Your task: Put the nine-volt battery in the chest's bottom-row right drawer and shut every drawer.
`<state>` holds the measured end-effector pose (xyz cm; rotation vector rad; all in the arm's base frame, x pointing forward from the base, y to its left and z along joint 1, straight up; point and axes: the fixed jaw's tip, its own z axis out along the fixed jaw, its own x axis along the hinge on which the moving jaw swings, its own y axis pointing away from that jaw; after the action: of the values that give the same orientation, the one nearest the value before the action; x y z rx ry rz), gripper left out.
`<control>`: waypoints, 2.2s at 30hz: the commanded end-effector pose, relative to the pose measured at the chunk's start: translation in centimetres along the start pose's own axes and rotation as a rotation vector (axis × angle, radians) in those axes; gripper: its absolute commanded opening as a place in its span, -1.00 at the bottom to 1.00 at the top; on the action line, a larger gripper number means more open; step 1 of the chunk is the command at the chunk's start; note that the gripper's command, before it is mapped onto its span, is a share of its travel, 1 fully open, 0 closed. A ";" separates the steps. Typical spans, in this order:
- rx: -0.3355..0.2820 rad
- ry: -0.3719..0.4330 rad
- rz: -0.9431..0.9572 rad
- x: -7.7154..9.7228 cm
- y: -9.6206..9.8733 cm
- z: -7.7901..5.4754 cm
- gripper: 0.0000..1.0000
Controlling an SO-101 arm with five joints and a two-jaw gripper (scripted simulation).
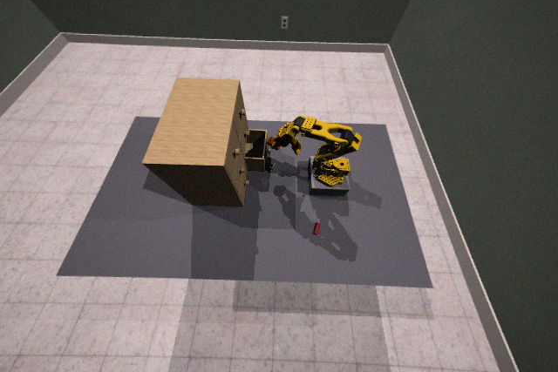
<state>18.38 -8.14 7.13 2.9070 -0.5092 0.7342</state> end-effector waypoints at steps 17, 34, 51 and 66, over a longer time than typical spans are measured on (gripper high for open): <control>0.008 0.020 -0.006 0.8 -0.3 -0.2 -1.00; 0.011 0.020 -0.010 1.0 -0.4 -0.2 -1.00; 0.007 0.020 -0.003 0.6 -0.2 -0.1 -1.00; 0.008 0.020 -0.003 4.2 -0.3 1.9 -1.00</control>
<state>20.87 -8.89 7.27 2.9055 -0.4945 0.7510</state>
